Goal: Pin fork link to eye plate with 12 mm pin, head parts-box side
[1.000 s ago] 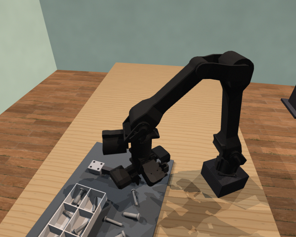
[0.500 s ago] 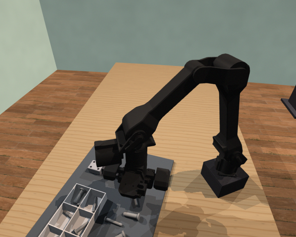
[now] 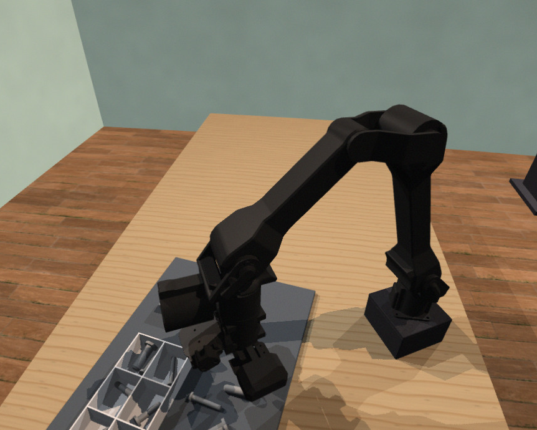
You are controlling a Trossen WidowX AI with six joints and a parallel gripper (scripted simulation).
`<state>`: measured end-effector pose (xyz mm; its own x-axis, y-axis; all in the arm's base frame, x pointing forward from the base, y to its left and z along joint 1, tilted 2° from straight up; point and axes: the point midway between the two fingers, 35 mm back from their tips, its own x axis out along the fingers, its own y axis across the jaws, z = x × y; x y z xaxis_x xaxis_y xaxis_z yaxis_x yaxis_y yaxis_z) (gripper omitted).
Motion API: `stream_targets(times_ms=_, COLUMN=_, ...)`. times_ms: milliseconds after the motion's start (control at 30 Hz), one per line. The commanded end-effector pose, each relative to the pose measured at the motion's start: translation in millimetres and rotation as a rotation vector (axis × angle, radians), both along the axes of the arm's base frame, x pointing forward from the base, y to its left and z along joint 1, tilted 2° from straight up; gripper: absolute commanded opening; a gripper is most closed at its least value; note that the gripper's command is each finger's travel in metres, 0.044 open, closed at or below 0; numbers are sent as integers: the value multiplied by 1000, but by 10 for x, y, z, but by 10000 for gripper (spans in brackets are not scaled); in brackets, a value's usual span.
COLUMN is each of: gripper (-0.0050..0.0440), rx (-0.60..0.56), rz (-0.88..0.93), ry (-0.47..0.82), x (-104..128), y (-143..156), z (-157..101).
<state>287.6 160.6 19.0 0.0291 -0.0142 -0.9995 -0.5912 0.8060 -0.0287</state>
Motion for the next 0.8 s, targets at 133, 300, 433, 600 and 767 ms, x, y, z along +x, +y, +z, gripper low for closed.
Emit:
stream_targets(times_ms=133, gripper=140, rx=3, rz=-389, ry=2, x=-8, y=161, z=-37)
stream_targets(times_ms=300, gripper=140, rx=4, rz=-691, ry=-2, x=-26, y=256, z=-50)
stream_targets(times_ms=433, gripper=140, rx=3, rz=-721, ry=-2, x=-29, y=266, z=-52)
stream_targets(times_ms=600, gripper=140, rx=3, rz=-722, ry=-2, x=-28, y=267, z=-40)
stream_targets(times_ms=767, gripper=140, rx=3, rz=-722, ry=-2, x=-13, y=273, z=-173)
